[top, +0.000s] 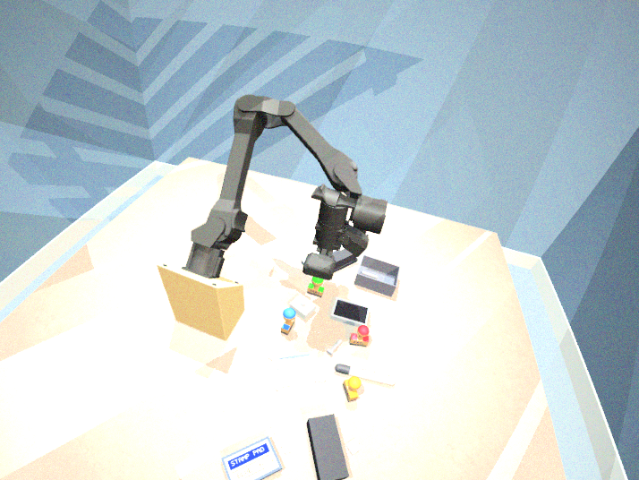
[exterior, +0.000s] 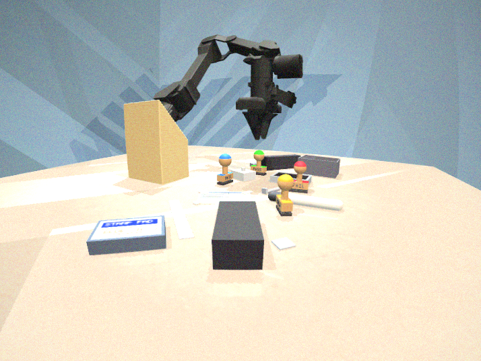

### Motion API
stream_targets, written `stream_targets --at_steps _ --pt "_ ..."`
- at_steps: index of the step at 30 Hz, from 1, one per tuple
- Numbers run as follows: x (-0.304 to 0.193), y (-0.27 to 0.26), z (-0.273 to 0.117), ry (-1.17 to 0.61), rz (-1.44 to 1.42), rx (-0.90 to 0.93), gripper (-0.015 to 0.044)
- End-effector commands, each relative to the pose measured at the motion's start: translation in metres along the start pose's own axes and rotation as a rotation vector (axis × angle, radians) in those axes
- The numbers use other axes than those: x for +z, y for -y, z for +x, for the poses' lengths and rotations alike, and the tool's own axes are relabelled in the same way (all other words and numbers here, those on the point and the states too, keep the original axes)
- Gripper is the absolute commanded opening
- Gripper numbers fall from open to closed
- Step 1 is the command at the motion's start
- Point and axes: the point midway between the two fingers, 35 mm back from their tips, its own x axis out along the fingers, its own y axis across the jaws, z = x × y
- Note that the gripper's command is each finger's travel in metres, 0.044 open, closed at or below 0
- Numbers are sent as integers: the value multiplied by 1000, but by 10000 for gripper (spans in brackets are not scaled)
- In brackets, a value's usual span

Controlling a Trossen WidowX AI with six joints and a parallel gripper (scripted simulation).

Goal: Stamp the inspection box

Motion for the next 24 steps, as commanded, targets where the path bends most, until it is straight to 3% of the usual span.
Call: stream_targets --at_steps 1,24 --pt "-3 -1 2 -5 0 7 229" --pt "-1 -1 39 -5 -1 2 229"
